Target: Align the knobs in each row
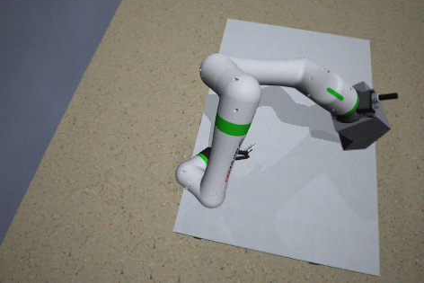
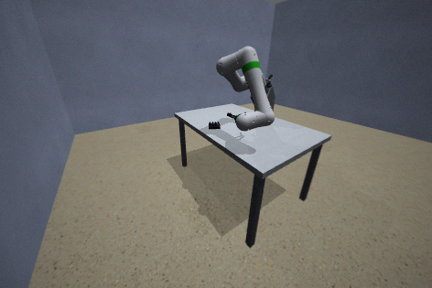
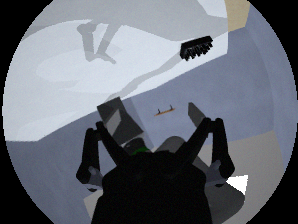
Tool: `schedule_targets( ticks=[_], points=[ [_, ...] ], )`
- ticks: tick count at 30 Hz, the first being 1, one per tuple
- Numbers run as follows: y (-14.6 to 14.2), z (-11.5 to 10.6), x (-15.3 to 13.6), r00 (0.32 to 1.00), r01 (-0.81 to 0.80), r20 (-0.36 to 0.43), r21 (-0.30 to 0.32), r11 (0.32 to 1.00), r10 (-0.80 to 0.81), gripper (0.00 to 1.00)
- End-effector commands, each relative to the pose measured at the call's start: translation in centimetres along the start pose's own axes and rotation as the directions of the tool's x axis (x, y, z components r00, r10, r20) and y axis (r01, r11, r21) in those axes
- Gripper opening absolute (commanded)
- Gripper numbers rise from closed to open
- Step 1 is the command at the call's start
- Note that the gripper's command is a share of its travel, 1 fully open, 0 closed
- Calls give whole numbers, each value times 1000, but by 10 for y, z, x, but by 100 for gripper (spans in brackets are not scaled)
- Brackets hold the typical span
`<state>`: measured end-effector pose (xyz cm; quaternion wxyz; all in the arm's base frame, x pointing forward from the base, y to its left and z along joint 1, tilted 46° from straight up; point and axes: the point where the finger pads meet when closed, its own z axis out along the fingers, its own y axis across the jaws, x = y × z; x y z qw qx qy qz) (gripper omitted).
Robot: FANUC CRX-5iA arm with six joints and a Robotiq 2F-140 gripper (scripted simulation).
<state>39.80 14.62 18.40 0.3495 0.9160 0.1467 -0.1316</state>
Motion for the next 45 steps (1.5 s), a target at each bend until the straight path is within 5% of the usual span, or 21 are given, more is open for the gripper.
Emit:
schedule_targets(
  ticks=[1,10,12,13,25,45],
  points=[
    [24,10,11,1000,-25,7,154,988,25,100],
    [77,20,27,993,-95,-30,400,912,117,100],
    [77,20,27,993,-95,-30,400,912,117,100],
    [97,21,32,986,-117,-49,470,875,158,100],
    [186,25,40,921,-170,-144,687,707,362,100],
    [143,86,69,692,-129,-226,896,426,685,100]
  ],
)
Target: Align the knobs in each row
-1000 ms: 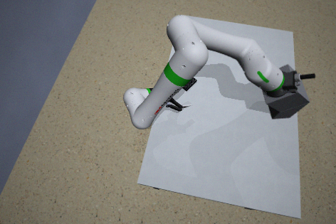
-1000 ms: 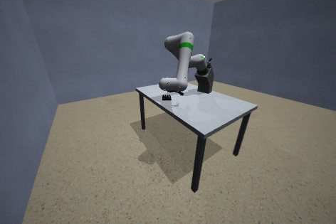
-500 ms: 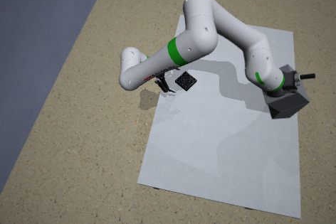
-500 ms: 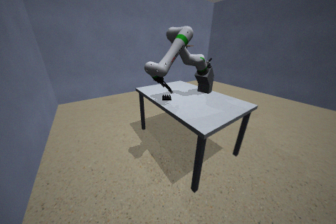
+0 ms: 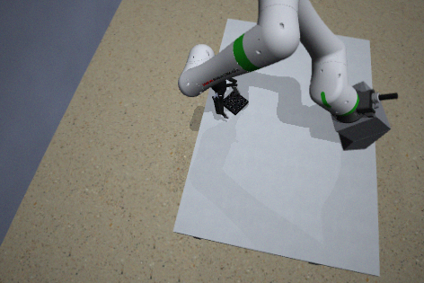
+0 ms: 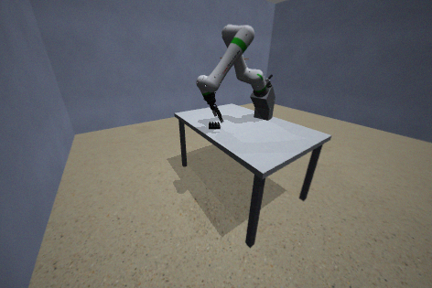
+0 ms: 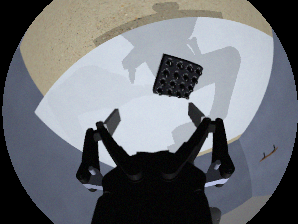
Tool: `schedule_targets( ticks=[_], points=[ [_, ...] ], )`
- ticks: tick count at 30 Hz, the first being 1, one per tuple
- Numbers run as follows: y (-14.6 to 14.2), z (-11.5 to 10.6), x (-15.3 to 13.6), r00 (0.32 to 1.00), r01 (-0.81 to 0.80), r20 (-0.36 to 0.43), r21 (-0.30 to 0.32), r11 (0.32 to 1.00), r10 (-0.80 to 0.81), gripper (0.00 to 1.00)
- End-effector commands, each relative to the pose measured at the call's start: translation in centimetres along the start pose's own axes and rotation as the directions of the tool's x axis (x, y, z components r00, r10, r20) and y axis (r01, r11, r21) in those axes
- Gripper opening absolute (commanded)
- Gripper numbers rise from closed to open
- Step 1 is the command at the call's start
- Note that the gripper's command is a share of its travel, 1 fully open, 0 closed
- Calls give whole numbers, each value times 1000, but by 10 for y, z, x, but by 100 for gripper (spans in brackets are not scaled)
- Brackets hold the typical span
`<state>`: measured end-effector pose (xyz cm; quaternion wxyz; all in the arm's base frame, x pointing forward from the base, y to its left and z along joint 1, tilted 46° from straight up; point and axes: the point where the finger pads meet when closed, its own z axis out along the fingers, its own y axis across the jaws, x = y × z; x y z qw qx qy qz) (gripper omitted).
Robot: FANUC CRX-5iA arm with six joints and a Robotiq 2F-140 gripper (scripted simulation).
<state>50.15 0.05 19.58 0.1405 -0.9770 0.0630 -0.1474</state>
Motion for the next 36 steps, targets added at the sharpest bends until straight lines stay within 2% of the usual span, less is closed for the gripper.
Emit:
schedule_targets(
  ticks=[1,3,9,15,36],
  points=[
    [6,10,-3,996,-24,-84,50,998,28,100],
    [17,17,-6,983,-67,-166,89,994,81,100],
    [40,25,-13,942,-135,-288,135,982,169,100],
    [60,28,-19,901,-182,-368,158,970,229,100],
    [66,28,-21,889,-195,-388,164,967,245,100]
  ],
)
